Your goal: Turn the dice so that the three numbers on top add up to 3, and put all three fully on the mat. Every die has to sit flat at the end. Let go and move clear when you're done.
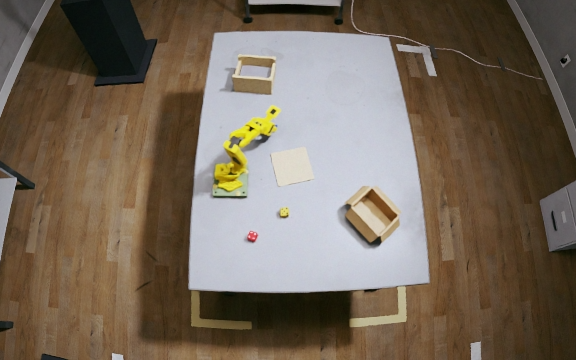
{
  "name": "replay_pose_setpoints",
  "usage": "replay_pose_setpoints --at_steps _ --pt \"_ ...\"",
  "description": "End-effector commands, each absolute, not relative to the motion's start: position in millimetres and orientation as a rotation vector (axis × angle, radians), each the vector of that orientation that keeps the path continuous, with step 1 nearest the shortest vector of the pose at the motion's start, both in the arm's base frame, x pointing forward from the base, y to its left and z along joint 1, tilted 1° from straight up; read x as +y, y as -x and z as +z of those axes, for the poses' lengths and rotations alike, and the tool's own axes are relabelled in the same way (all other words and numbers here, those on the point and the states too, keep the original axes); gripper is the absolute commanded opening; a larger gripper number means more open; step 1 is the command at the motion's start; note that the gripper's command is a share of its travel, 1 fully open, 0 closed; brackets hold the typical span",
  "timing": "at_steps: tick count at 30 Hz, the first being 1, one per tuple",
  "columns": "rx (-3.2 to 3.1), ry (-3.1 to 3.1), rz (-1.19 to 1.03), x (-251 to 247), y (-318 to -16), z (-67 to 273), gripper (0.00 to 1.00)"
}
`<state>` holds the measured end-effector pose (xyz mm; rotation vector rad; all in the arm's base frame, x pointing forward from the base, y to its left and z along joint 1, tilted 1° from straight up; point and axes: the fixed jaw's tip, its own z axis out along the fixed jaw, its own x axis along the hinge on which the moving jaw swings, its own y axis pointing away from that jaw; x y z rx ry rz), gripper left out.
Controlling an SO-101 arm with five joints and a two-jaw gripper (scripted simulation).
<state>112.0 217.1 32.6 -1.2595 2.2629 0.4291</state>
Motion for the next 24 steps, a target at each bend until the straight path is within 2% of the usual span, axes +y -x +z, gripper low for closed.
replay_pose_setpoints --at_steps 1,24 --pt "2.170 1.199 0.483 214.4 -115.2 35.5 0.00" --pt "2.080 1.130 0.529 212.4 -119.8 33.7 0.00"
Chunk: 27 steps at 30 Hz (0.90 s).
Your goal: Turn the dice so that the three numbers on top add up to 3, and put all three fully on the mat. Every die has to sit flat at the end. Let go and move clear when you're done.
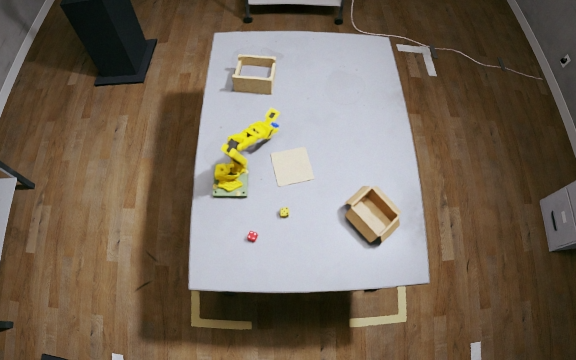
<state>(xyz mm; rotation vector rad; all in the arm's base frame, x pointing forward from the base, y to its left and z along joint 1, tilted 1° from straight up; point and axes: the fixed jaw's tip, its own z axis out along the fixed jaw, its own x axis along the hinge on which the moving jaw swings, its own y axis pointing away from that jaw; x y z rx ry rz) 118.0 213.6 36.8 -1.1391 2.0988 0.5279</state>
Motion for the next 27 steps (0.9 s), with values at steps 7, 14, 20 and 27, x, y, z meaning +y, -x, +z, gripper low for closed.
replay_pose_setpoints --at_steps 7,14,20,27 --pt "2.030 1.092 0.552 213 -123 31 0.00" --pt "1.939 1.024 0.589 211 -128 29 0.00" --pt "1.864 0.970 0.614 206 -130 31 0.00" --pt "1.819 0.939 0.627 202 -130 34 0.00"
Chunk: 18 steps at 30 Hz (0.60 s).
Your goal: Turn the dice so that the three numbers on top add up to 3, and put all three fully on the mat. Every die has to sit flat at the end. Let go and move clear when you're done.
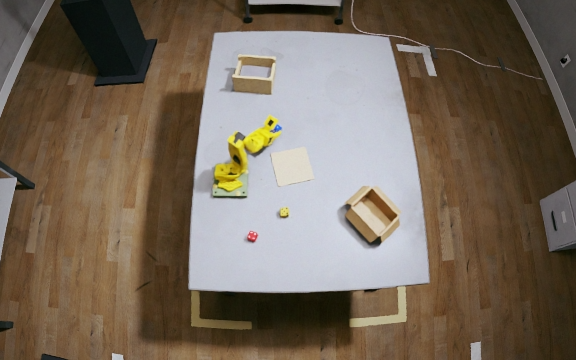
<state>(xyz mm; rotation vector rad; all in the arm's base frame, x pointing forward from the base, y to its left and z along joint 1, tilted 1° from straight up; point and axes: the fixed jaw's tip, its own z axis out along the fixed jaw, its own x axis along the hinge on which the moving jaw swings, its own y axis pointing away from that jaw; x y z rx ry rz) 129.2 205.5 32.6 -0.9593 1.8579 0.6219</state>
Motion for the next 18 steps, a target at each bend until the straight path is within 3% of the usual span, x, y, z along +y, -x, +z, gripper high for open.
replay_pose_setpoints --at_steps 1,18 --pt "1.813 0.935 0.629 201.8 -129.8 34.0 0.00" --pt "1.794 0.921 0.634 200.0 -129.8 35.5 0.00"
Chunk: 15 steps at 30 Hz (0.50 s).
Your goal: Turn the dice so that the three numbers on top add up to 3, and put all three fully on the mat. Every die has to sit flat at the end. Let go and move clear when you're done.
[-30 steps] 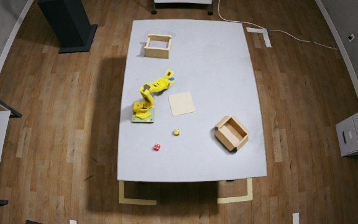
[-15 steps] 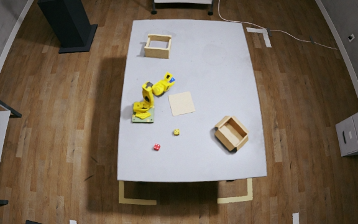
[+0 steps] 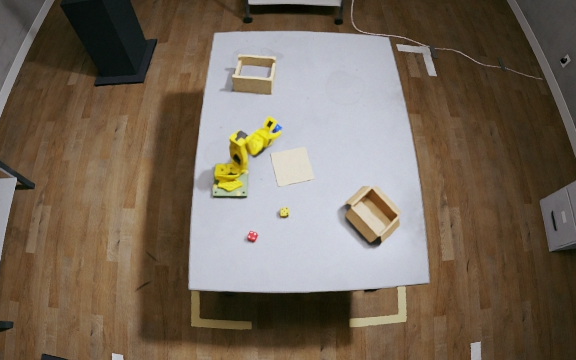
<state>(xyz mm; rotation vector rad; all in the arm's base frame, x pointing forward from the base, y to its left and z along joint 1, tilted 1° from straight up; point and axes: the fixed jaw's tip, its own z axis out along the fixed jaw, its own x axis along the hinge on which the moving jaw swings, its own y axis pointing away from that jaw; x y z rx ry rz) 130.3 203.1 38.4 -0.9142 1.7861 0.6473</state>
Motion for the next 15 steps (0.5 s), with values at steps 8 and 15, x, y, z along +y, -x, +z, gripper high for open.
replay_pose_setpoints --at_steps 8,15 --pt "1.794 0.921 0.634 200.0 -129.8 35.5 0.00" --pt "1.784 0.924 0.615 195.3 -130.1 35.7 0.00"
